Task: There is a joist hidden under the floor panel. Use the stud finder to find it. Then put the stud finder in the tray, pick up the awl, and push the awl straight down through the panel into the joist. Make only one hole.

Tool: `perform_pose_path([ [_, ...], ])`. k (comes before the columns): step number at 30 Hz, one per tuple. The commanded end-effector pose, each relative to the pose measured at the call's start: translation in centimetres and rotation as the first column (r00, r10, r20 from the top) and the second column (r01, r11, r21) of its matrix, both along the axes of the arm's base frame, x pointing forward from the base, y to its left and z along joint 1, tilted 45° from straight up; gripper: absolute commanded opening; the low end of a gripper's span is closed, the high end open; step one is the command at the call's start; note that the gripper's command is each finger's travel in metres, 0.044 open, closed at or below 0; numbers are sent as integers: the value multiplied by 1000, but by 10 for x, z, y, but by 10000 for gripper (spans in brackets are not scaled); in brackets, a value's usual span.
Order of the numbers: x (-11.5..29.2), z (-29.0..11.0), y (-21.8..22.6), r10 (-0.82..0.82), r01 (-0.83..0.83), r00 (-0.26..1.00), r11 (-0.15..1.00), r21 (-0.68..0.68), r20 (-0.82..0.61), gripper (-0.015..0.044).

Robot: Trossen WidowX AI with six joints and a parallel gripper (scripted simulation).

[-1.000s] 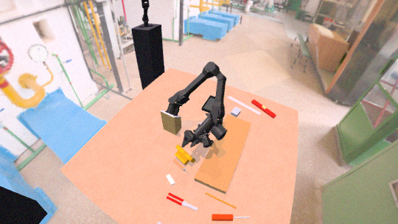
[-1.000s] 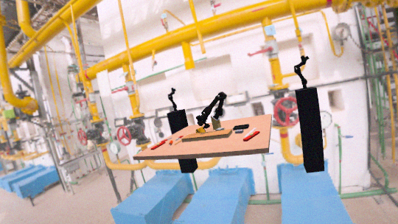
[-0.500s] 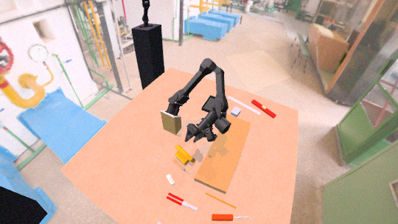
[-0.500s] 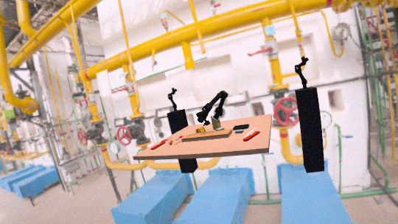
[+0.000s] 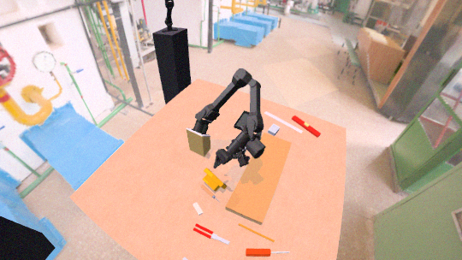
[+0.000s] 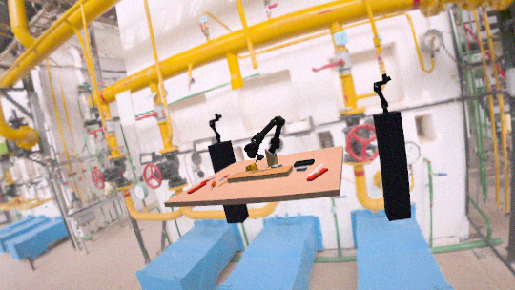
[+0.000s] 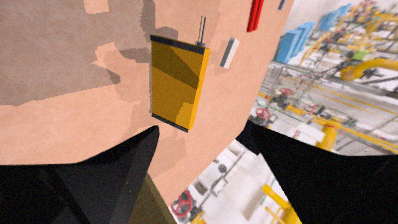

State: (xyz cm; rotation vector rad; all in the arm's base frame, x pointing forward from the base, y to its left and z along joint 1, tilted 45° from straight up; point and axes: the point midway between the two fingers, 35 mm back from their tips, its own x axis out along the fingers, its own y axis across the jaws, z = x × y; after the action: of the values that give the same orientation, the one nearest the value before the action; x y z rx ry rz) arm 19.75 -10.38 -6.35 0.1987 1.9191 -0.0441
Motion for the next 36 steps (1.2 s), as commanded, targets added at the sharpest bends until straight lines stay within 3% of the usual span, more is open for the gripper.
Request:
perform_pose_path([
  [1, -5, -14, -7, 146, -153, 988, 972, 181, 53, 440],
  [6, -13, -34, -14, 336, -425, 900, 816, 392, 276, 440],
  [10, -18, -49, -20, 402, -635, 756, 642, 429, 517, 440],
  [16, -27, -71, -28, 382, -881, 398, 411, 233, 834, 440],
  [20, -31, -82, -33, 349, -945, 141, 328, 20, 926, 440],
  [36, -32, -82, -34, 348, -946, 128, 324, 8, 929, 440],
])
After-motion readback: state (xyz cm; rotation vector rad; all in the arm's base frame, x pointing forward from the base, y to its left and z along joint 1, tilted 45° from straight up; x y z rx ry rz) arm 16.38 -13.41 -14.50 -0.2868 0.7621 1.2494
